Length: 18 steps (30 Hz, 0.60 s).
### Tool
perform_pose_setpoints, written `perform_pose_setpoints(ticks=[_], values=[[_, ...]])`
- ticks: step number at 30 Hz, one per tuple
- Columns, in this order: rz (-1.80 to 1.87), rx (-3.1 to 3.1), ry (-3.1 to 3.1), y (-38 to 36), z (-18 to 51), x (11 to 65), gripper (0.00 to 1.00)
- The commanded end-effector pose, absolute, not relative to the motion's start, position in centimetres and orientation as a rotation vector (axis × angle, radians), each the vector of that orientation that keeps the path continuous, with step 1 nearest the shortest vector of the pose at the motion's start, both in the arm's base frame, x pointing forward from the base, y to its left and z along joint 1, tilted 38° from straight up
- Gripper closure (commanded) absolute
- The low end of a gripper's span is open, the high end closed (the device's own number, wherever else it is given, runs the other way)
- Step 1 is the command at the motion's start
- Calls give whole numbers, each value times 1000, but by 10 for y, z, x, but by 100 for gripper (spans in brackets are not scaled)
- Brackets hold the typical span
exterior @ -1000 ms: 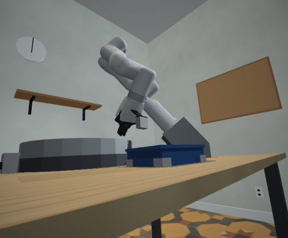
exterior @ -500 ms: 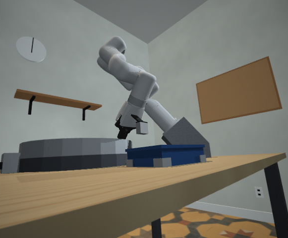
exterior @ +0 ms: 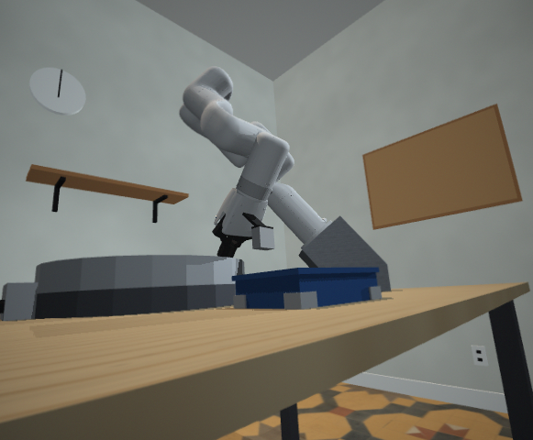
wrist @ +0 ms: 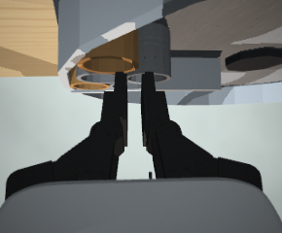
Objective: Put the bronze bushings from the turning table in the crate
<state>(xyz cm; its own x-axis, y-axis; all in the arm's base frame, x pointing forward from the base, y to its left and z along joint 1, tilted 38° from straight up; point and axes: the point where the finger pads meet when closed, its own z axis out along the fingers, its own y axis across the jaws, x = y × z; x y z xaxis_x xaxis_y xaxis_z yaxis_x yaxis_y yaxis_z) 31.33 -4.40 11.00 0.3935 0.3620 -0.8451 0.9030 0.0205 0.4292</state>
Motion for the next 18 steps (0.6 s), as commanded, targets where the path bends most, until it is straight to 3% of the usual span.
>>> perform_pose_setpoints(ticks=[1, 18], values=[[-616, 1558, 1164, -43, 110, 314, 90], [-616, 1558, 1164, -49, 101, 318, 90]])
